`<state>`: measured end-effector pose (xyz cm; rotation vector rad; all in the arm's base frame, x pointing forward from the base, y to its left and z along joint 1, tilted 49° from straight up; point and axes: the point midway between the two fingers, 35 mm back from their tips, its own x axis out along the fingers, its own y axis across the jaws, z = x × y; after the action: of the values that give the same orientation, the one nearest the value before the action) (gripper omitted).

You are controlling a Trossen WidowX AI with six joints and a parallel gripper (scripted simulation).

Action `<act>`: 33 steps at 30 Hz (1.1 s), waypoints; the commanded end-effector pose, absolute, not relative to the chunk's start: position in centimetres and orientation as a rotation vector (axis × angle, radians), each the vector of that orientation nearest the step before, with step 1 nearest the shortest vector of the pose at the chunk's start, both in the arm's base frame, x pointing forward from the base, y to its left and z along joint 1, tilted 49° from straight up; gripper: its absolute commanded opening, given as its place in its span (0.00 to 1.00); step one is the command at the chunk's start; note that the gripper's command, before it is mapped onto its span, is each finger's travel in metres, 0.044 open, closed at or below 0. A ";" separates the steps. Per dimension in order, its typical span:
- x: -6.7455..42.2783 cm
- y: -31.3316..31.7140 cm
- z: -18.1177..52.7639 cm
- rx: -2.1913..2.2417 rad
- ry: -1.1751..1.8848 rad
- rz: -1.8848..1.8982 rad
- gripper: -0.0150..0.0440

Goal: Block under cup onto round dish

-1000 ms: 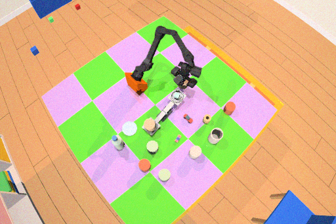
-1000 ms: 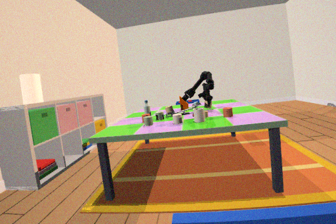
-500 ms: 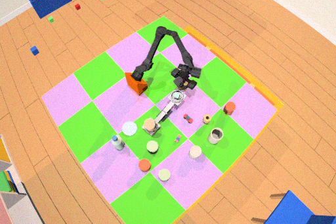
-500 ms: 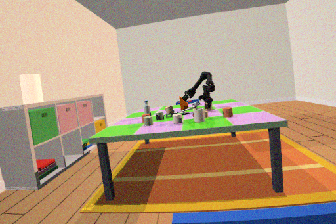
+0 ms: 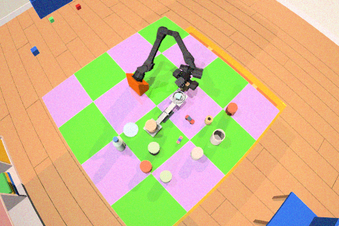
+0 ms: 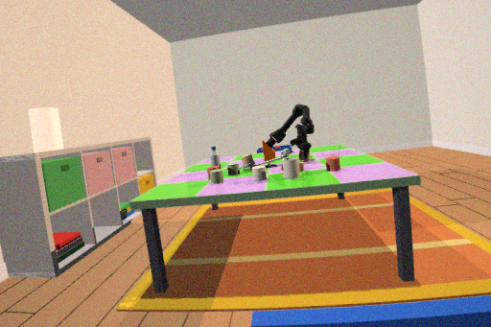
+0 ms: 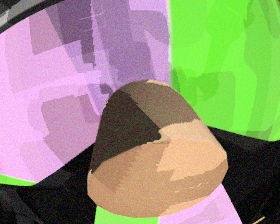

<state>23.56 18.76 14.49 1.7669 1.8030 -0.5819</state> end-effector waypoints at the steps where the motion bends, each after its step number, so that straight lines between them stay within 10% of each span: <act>1: 23.6 18.8 14.5 1.764 1.803 -0.578 0.92; 12: 23.5 14.6 17.8 1.763 1.800 -0.592 1.00; 19: 24.8 11.8 16.8 1.791 1.708 -0.633 0.69; 33: 28.4 3.9 12.9 1.517 1.766 -0.280 0.69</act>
<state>27.54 6.18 13.75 1.5826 1.7602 -0.3919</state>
